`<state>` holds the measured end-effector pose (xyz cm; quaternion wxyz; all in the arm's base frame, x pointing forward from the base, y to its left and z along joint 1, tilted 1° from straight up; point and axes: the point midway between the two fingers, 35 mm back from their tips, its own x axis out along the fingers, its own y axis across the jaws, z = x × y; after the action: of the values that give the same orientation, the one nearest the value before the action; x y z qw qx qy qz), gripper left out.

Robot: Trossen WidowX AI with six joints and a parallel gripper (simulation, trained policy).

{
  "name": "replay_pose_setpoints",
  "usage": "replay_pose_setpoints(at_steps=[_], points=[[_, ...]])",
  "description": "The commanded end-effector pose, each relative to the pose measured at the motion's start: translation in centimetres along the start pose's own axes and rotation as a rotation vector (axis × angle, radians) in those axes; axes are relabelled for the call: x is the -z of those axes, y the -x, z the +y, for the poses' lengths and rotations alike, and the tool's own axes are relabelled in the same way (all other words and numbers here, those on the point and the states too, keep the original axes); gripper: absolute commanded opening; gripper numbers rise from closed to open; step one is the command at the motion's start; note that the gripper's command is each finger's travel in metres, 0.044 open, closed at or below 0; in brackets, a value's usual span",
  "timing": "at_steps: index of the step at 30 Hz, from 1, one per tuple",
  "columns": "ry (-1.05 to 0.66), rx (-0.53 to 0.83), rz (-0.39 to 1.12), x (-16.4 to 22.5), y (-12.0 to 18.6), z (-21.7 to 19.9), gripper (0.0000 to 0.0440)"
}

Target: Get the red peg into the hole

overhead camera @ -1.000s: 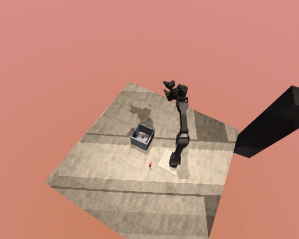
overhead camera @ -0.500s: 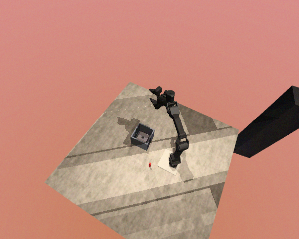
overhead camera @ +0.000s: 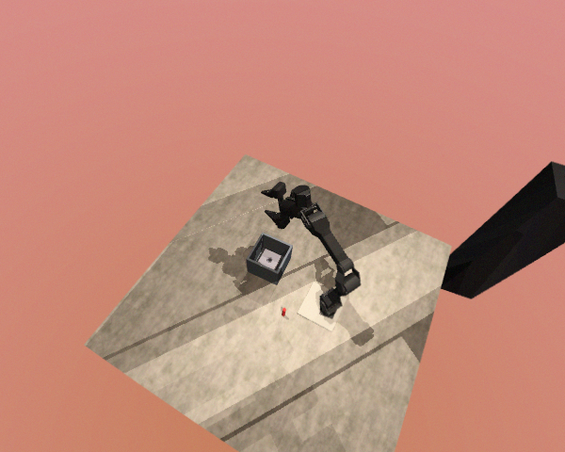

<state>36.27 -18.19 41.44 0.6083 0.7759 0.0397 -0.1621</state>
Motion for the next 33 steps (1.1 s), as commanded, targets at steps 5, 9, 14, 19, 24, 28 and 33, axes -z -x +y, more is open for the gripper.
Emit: replay_pose_setpoints(at_steps=[5, 9, 14, 19, 24, 28, 33], points=[[-0.047, 0.108, 0.066, 4.0, -0.5, -3.5, 0.0440], [-0.061, 0.172, 0.106, 6.3, -0.5, -5.5, 0.0440], [-0.069, 0.259, 0.153, 9.0, -0.2, -8.1, 0.0440], [-0.069, 0.356, 0.198, 11.5, 0.3, -11.0, 0.0440], [-0.060, 0.466, 0.240, 13.7, 1.1, -14.1, 0.0440], [-0.046, 0.563, 0.269, 15.2, 2.0, -16.8, 0.0439], [-0.022, 0.692, 0.298, 16.8, 3.3, -20.2, 0.0437]])
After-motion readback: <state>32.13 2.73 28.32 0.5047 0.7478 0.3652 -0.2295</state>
